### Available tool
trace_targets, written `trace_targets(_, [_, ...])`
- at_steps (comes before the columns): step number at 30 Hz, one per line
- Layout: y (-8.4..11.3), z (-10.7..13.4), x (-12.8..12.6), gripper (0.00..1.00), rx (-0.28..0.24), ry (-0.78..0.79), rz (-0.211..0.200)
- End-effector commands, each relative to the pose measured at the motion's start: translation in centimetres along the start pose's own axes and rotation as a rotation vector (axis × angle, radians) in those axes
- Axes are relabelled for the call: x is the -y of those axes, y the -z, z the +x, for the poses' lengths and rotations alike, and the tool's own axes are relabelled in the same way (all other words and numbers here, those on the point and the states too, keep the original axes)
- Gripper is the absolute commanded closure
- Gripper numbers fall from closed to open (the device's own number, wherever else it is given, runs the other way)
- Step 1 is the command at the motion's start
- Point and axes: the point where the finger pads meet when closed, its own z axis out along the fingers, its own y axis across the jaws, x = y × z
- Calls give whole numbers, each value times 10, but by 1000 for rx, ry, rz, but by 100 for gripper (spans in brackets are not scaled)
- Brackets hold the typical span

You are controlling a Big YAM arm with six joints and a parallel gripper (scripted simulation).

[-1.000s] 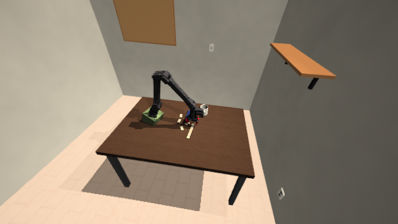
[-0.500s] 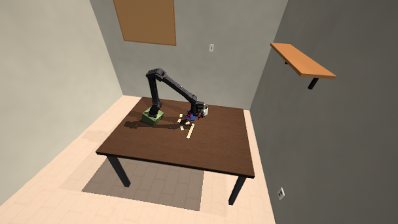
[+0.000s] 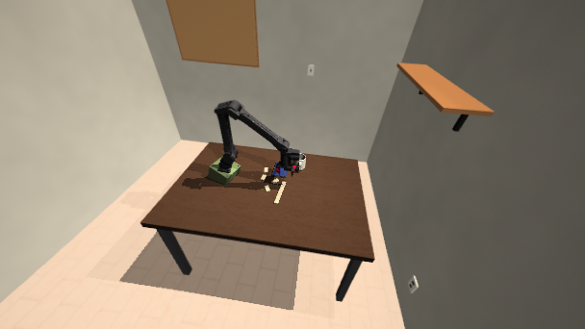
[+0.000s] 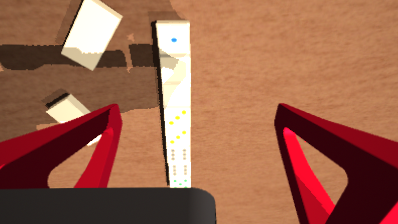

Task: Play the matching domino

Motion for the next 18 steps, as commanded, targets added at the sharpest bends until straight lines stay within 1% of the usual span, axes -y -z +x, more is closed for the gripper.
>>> trace_targets(1, [4,0,3,7,2,-1,14])
trace_targets(10, [9,-2,3,7,9,-5,54])
trace_targets(17, [9,-2,3,7,9,-5,54])
trace_targets(18, [-3,0,-3,7,2,-1,15])
